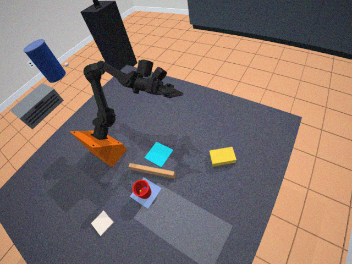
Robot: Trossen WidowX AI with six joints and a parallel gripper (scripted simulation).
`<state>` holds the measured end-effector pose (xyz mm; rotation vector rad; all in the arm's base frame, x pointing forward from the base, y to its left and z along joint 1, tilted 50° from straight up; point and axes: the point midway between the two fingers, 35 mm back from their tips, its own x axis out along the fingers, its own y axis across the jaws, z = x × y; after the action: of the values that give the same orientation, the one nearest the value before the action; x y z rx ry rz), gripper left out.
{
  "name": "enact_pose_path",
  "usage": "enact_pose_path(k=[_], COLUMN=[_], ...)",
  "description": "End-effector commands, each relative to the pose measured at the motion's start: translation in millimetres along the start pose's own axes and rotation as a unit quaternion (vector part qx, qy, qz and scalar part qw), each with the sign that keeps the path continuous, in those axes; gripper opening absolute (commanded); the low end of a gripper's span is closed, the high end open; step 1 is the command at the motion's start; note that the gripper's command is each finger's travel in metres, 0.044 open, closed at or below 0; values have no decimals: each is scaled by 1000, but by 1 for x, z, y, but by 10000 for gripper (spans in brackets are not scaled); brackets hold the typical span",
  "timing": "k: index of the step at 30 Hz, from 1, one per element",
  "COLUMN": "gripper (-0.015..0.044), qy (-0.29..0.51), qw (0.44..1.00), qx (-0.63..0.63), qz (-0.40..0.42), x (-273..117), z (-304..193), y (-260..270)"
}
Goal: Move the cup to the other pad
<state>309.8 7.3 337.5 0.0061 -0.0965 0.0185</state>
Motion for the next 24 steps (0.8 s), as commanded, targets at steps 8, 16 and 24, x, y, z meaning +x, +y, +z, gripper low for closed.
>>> enact_pose_path(k=[8, 16, 24], gripper=[190, 148, 148], qy=[216, 406, 456], qw=[962, 845, 737], qx=[-159, -275, -272], qz=[50, 215, 417], x=[44, 48, 19], z=[-101, -219, -305], y=[-23, -59, -85])
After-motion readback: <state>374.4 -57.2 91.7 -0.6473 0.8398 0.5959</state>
